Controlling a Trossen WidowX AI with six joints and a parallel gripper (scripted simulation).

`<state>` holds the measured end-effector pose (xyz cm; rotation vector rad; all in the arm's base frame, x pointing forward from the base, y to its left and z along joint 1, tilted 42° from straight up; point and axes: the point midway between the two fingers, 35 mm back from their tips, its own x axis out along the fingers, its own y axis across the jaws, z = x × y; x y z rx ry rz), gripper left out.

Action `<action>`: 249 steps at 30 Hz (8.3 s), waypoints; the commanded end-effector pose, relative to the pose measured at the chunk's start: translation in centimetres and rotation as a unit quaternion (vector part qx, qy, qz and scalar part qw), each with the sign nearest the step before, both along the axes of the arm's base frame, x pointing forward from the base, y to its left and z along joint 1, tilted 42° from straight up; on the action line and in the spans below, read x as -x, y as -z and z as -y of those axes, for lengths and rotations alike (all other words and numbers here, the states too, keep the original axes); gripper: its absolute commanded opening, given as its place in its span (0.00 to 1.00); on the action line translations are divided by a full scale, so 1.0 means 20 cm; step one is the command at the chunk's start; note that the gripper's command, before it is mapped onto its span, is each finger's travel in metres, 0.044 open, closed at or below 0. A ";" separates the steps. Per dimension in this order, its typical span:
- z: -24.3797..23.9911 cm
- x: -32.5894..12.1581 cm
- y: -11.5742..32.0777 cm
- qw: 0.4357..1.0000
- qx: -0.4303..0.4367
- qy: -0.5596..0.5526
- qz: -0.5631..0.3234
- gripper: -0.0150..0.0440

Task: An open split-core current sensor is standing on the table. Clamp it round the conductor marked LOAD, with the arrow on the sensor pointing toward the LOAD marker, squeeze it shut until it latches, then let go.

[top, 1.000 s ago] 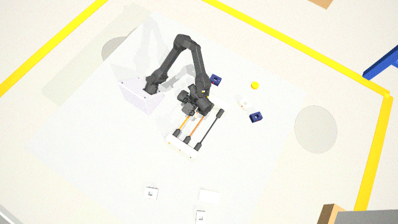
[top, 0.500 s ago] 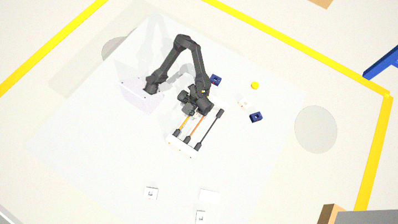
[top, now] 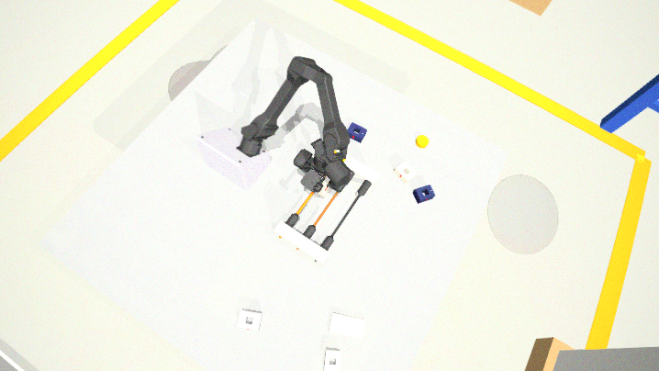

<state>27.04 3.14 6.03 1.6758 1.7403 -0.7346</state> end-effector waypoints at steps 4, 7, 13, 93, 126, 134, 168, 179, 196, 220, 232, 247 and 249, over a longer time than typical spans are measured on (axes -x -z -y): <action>0.00 0.00 0.00 1.000 0.000 -0.001 0.000 1.00; 0.00 0.00 0.00 1.000 0.000 -0.001 0.000 1.00; -0.12 0.00 0.13 1.000 -0.002 -0.004 -0.006 1.00; -0.20 0.00 0.22 1.000 -0.001 -0.005 -0.003 0.25; -0.19 0.00 0.21 1.000 -0.001 -0.003 -0.004 0.25; -0.16 0.00 0.17 1.000 -0.002 0.001 0.000 0.25; -0.17 0.01 0.17 1.000 -0.004 -0.003 -0.001 0.25; -0.17 0.01 0.17 1.000 -0.004 -0.003 -0.001 0.25; -0.17 0.01 0.17 1.000 -0.004 -0.003 -0.001 0.25; -0.17 0.01 0.17 1.000 -0.004 -0.003 -0.001 0.25; -0.17 0.01 0.17 1.000 -0.003 -0.002 -0.001 0.52; -0.03 0.00 0.12 0.999 0.000 -0.030 -0.034 1.00; -0.03 0.00 0.12 0.999 0.000 -0.030 -0.034 1.00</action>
